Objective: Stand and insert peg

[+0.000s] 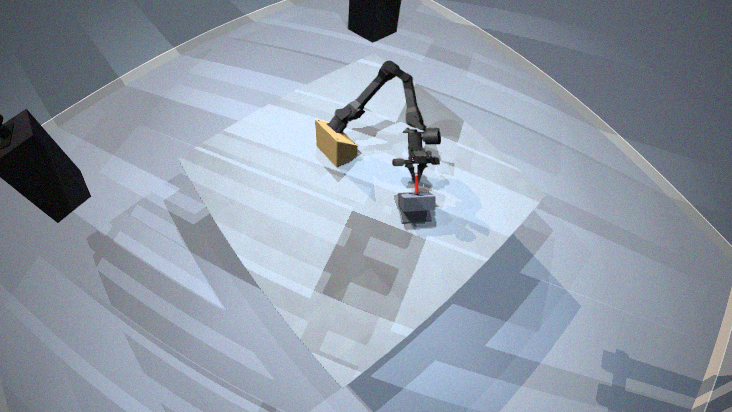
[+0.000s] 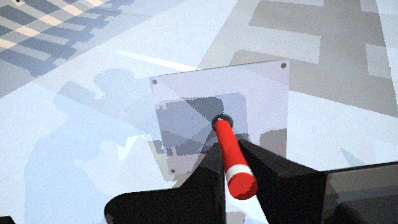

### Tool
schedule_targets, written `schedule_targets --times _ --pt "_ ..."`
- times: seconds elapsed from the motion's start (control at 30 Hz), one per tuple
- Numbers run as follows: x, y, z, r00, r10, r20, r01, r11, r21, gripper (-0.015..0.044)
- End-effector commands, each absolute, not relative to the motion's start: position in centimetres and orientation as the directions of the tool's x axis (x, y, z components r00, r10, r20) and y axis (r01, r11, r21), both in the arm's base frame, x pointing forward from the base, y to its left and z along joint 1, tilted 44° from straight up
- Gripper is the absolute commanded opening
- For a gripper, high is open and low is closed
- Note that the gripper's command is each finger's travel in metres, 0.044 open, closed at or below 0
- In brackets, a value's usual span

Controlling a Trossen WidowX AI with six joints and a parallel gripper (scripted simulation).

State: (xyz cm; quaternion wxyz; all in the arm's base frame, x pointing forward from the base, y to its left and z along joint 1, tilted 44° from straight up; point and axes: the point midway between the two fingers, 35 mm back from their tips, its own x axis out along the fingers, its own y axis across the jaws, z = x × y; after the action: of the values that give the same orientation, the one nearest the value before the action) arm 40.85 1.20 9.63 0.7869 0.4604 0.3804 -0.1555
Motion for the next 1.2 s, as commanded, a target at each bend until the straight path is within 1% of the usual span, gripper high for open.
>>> schedule_targets --times 0.0,1.17 --pt "40.94 1.22 9.24 0.658 0.107 -0.745 0.597 0.529 0.603 0.0000" --pt "41.80 1.18 8.33 0.658 0.107 -0.745 0.597 0.529 0.603 0.0000"
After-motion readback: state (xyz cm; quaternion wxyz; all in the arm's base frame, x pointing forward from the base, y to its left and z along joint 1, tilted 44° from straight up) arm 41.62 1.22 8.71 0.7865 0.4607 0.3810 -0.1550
